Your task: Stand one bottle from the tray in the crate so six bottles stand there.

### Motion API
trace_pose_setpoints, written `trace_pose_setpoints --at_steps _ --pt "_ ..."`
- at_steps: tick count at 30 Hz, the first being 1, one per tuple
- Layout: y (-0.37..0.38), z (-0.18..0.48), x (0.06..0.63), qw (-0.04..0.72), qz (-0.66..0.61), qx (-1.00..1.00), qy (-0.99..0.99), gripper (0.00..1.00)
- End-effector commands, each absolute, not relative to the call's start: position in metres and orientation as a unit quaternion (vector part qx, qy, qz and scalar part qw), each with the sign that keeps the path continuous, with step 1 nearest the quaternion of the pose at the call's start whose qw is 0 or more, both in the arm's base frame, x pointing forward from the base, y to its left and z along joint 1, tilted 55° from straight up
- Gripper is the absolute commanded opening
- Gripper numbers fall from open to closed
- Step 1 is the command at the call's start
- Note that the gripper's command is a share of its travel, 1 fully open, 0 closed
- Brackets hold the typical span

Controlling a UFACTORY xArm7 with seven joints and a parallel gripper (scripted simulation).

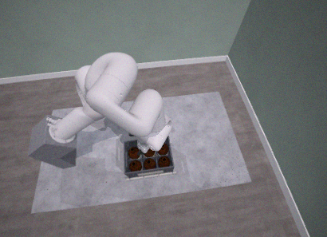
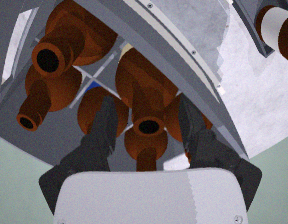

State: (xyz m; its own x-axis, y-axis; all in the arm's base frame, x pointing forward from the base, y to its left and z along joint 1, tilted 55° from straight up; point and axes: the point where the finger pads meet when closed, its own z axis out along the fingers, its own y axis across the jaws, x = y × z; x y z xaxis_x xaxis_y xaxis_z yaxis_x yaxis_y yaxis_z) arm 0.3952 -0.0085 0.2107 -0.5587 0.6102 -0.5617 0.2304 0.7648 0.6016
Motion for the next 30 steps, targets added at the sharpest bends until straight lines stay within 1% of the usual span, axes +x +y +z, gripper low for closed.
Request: trace_pose_setpoints --at_steps 1,22,30 --pt "-0.009 0.211 0.395 0.400 0.238 0.247 0.850 0.65" --pt "-0.011 0.217 0.387 0.400 0.238 0.247 0.850 0.65" --pt "-0.014 0.226 0.374 0.400 0.238 0.247 0.850 0.65"
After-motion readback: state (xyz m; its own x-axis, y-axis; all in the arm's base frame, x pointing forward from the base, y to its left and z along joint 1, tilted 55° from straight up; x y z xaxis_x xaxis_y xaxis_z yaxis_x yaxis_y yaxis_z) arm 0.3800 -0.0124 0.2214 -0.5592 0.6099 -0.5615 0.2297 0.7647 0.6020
